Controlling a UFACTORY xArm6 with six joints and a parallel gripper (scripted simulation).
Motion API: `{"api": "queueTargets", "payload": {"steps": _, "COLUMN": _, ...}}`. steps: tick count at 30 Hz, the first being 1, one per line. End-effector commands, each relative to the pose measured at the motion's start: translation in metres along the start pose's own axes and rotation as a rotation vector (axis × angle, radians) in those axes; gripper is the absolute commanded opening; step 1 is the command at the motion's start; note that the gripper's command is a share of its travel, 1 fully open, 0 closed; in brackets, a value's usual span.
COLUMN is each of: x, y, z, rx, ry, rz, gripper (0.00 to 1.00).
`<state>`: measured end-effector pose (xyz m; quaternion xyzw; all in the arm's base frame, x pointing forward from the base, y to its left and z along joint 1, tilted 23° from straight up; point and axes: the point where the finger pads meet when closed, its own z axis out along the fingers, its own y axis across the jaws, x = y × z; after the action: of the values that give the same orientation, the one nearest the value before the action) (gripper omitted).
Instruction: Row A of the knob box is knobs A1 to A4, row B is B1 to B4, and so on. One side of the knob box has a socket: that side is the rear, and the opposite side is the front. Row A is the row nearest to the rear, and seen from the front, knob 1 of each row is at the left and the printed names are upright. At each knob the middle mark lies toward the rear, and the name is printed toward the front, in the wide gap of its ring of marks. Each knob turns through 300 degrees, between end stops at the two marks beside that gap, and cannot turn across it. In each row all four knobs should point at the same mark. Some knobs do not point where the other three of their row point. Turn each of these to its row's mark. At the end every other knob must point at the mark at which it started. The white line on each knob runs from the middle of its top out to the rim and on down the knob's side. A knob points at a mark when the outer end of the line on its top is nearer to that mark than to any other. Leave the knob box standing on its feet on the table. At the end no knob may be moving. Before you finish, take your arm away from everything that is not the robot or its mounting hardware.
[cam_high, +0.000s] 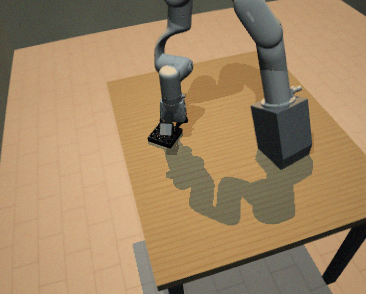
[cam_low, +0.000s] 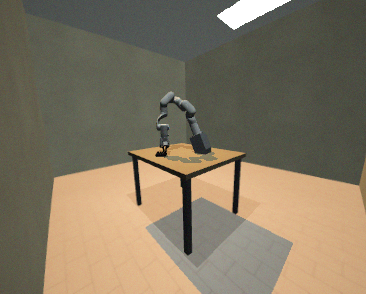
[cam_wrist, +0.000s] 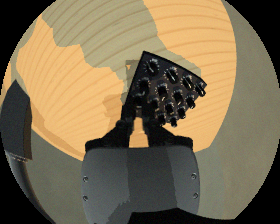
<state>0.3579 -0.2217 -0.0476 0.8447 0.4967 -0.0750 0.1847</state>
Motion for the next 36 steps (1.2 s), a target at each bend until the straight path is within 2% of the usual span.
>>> {"api": "queueTargets", "payload": {"steps": 1, "x": 0.0001, "y": 0.0011, "z": -0.0007, "rx": -0.002, "ry": 0.001, "rz": 0.000, "gripper": 0.08}}
{"api": "queueTargets", "payload": {"steps": 27, "x": 0.0001, "y": 0.0011, "z": -0.0007, "rx": -0.002, "ry": 0.001, "rz": -0.007, "gripper": 0.08}}
{"api": "queueTargets", "payload": {"steps": 36, "x": 0.0001, "y": 0.0011, "z": -0.0007, "rx": -0.002, "ry": 0.000, "rz": -0.085, "gripper": 0.08}}
